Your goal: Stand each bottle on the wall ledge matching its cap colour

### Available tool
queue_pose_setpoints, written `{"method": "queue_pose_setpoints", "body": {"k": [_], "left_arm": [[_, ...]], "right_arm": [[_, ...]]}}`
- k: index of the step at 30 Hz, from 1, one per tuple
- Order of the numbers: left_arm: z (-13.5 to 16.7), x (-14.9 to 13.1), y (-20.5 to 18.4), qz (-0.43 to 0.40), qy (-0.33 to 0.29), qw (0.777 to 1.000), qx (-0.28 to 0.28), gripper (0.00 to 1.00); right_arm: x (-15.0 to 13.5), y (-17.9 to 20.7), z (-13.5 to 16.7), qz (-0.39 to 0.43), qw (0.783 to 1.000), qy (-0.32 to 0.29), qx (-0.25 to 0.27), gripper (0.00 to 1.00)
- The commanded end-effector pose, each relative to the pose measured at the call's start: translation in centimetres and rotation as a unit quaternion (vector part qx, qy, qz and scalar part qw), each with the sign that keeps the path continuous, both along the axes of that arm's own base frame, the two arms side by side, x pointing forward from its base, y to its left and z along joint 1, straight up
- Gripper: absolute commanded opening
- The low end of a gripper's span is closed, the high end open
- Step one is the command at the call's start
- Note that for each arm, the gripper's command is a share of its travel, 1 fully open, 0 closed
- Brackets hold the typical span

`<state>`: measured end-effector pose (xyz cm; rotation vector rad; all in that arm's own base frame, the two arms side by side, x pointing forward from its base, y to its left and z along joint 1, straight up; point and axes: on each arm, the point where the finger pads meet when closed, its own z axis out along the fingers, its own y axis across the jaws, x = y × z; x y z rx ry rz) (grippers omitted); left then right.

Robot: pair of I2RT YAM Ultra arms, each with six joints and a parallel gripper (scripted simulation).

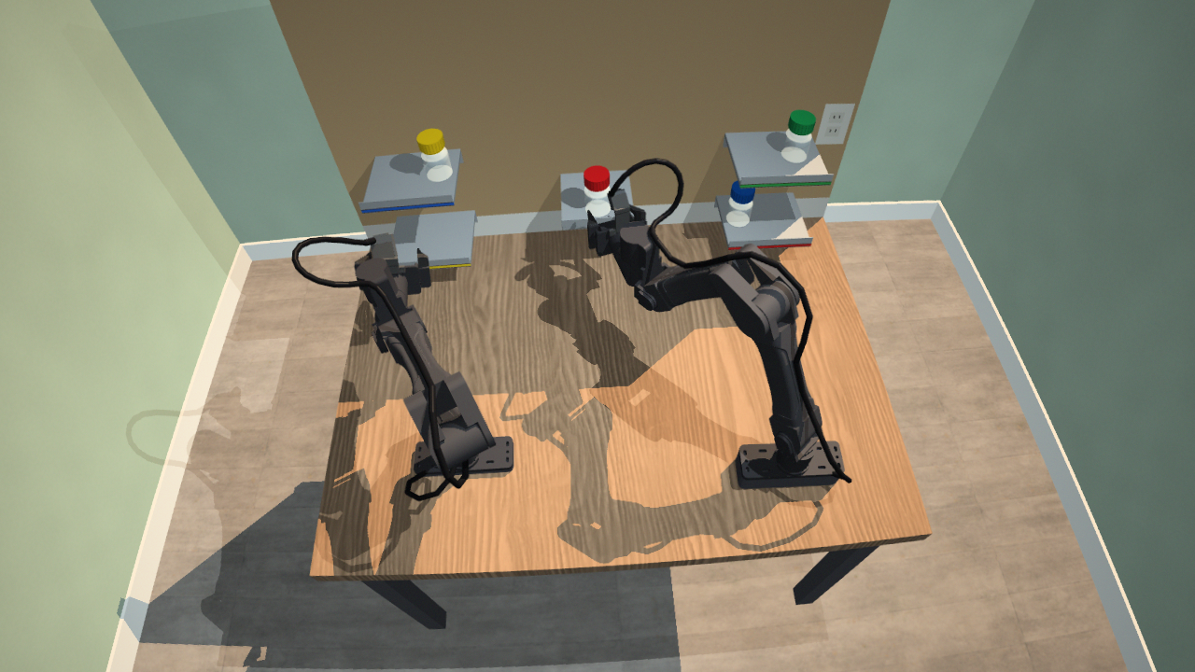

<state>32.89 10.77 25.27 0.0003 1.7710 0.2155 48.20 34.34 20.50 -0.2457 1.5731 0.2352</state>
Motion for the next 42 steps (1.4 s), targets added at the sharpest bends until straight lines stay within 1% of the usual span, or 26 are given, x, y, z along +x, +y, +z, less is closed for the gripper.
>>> {"method": "queue_pose_setpoints", "body": {"k": [1,3,6,13,14,17,42], "left_arm": [[0.4,-0.4,0.4,-0.007,-0.018,1.000,0.016,1.00],[0.0,-0.5,0.6,0.000,-0.011,1.000,0.009,1.00],[0.5,-0.5,0.6,0.000,-0.016,1.000,0.011,1.00],[0.5,-0.5,0.6,0.000,-0.016,1.000,0.011,1.00],[0.5,-0.5,0.6,0.000,-0.016,1.000,0.011,1.00],[0.5,-0.5,0.6,0.000,-0.016,1.000,0.011,1.00],[0.5,-0.5,0.6,0.000,-0.016,1.000,0.011,1.00]], "right_arm": [[1.6,0.4,1.2,0.001,1.000,-0.022,0.014,0.81],[1.9,0.5,0.8,0.000,1.000,-0.021,0.013,0.81],[1.9,0.7,0.3,0.000,1.000,-0.015,0.009,0.81],[1.8,0.5,1.2,-0.001,1.000,-0.017,0.011,0.81],[2.1,0.6,0.7,-0.001,1.000,-0.014,0.008,0.81],[2.6,0.7,0.7,-0.001,1.000,-0.011,0.005,0.81],[5.7,1.7,1.1,-0.001,1.000,-0.010,0.005,0.81]]}}
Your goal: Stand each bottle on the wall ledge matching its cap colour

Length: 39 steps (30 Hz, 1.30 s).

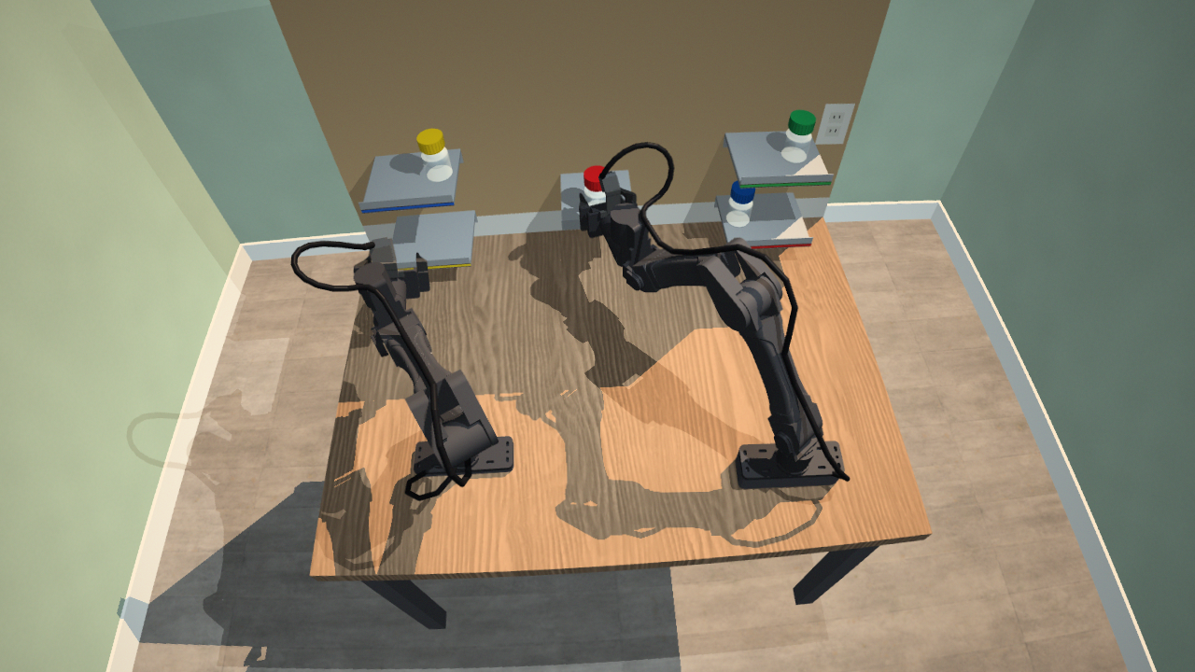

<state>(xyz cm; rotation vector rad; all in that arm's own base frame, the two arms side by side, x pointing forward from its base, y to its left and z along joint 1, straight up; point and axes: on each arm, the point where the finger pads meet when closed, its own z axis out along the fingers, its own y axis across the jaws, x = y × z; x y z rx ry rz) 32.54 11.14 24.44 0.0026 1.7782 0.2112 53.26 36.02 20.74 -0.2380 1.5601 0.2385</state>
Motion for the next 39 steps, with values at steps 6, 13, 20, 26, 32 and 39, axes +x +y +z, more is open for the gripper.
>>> {"method": "queue_pose_setpoints", "body": {"k": [6,13,20,26,32,39], "left_arm": [[1.3,-0.1,0.3,0.002,-0.020,1.000,0.013,1.00],[1.3,-0.1,0.3,0.002,-0.020,1.000,0.013,1.00],[1.3,-0.1,0.3,0.002,-0.020,1.000,0.013,1.00],[1.3,-0.1,0.3,0.002,-0.020,1.000,0.013,1.00],[1.3,-0.1,0.3,0.002,-0.020,1.000,0.013,1.00],[1.3,-0.1,0.3,0.002,-0.020,1.000,0.013,1.00]], "right_arm": [[1.5,0.2,0.9,0.000,1.000,-0.005,0.000,0.81],[1.8,0.4,1.0,-0.001,1.000,-0.005,0.001,0.81],[1.7,0.4,1.2,-0.001,1.000,-0.007,0.002,0.72],[1.5,0.4,1.3,-0.001,1.000,-0.008,0.006,0.64],[1.5,0.4,1.3,-0.001,1.000,-0.008,0.006,0.58],[1.3,0.4,1.7,-0.001,1.000,-0.011,0.008,0.51]]}}
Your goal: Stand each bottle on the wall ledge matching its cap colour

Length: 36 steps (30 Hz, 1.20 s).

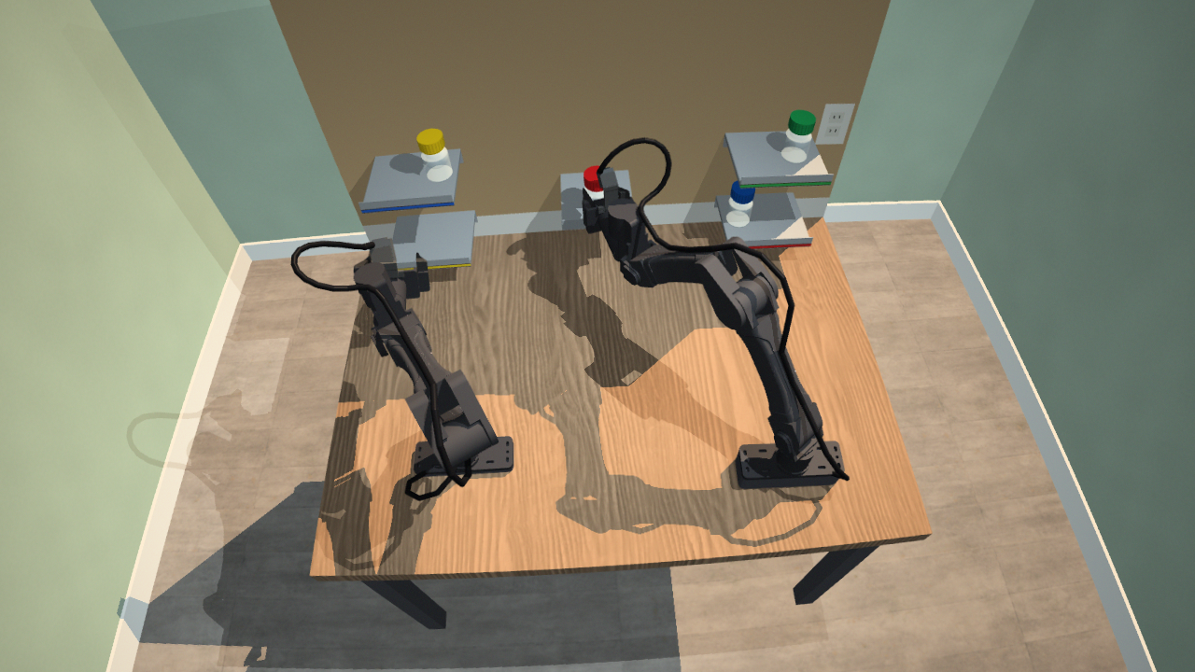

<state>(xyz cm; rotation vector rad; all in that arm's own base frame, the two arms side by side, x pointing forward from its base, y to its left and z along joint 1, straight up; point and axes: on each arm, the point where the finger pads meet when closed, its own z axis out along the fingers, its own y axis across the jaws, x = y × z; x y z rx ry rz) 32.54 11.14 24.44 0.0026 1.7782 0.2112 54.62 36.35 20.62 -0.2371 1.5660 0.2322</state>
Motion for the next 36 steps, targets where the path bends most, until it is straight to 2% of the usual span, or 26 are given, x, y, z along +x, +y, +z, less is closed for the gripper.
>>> {"method": "queue_pose_setpoints", "body": {"k": [1,4,8,10,12,16,22,31,36], "left_arm": [[1.3,-0.1,0.3,0.002,-0.020,1.000,0.013,1.00],[1.3,-0.1,0.3,0.002,-0.020,1.000,0.013,1.00],[1.3,-0.1,0.3,0.002,-0.020,1.000,0.013,1.00],[1.3,-0.1,0.3,0.002,-0.020,1.000,0.013,1.00],[1.3,-0.1,0.3,0.002,-0.020,1.000,0.013,1.00],[1.3,-0.1,0.3,0.002,-0.020,1.000,0.013,1.00],[1.3,-0.1,0.3,0.002,-0.020,1.000,0.013,1.00],[1.3,-0.1,0.3,0.002,-0.020,1.000,0.013,1.00],[1.3,-0.1,0.3,0.002,-0.020,1.000,0.013,1.00]], "right_arm": [[0.0,0.0,1.8,0.002,1.000,-0.013,0.010,0.40],[0.0,0.0,1.8,0.002,1.000,-0.013,0.010,0.06],[0.0,0.1,3.0,0.005,1.000,-0.014,0.010,0.51],[0.0,0.1,4.5,0.005,1.000,-0.014,0.010,0.52],[0.0,0.1,4.5,0.005,1.000,-0.014,0.010,0.52],[-0.1,-0.1,8.3,0.001,1.000,-0.014,0.010,0.52],[-0.2,-0.2,11.1,0.001,1.000,-0.014,0.010,0.52],[0.0,-0.1,10.9,0.001,1.000,-0.010,0.007,0.52],[-1.4,0.7,12.6,0.014,0.999,-0.028,0.022,0.52]]}}
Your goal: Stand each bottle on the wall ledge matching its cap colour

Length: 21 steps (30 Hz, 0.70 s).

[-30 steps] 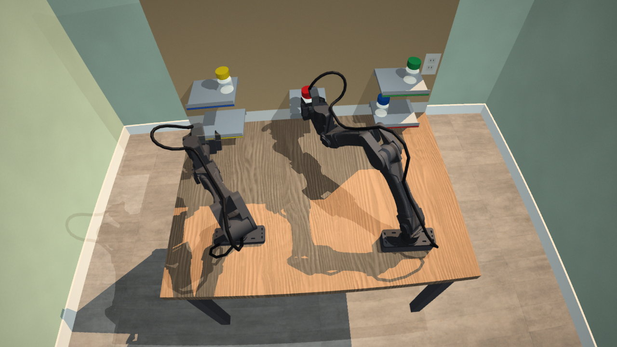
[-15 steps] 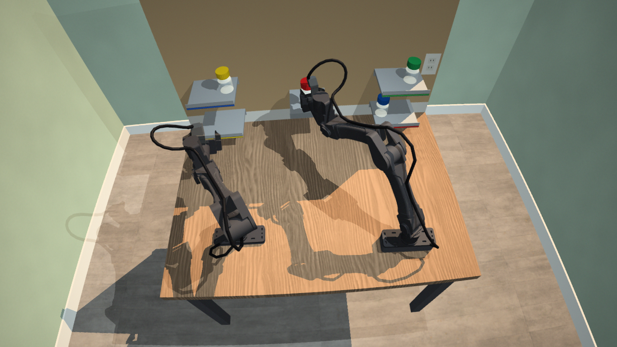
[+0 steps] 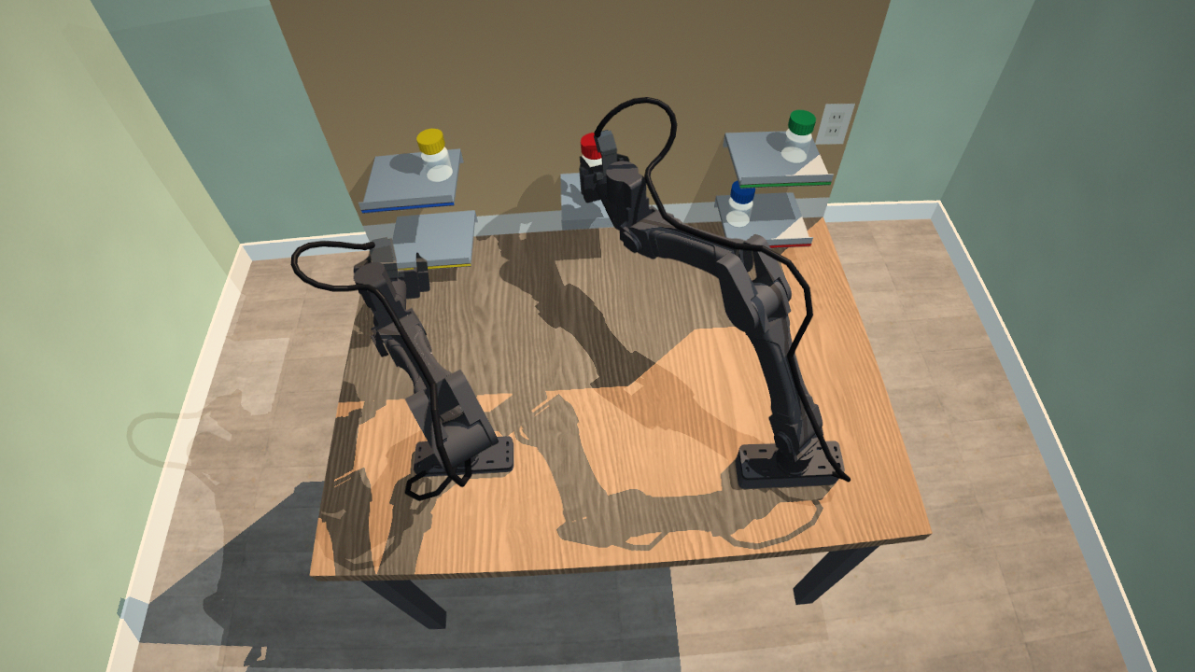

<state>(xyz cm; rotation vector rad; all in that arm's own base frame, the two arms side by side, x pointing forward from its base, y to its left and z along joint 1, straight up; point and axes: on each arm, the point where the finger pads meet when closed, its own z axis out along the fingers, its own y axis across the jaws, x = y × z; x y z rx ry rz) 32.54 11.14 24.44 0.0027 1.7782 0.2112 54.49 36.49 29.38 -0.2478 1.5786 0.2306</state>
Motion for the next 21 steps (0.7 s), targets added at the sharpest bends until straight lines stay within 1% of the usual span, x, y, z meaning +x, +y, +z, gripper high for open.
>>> {"method": "queue_pose_setpoints", "body": {"k": [1,2,6,8,11,21], "left_arm": [[1.3,-0.1,0.3,0.002,-0.020,1.000,0.013,1.00],[1.3,-0.1,0.3,0.002,-0.020,1.000,0.013,1.00],[1.3,-0.1,0.3,0.002,-0.020,1.000,0.013,1.00],[1.3,-0.1,0.3,0.002,-0.020,1.000,0.013,1.00],[1.3,-0.1,0.3,0.002,-0.020,1.000,0.013,1.00],[1.3,-0.1,0.3,0.002,-0.020,1.000,0.013,1.00]], "right_arm": [[-1.6,0.8,4.2,0.016,0.999,-0.036,0.030,0.52],[-2.0,1.1,4.1,0.021,0.999,-0.036,0.029,0.52],[-3.3,1.5,5.2,0.033,0.998,-0.045,0.038,0.52],[-4.1,1.2,5.3,0.030,0.998,-0.047,0.041,0.52],[-4.2,0.7,5.1,0.023,0.998,-0.046,0.039,0.52],[-8.7,-0.5,5.3,0.028,0.997,-0.048,0.045,0.52]]}}
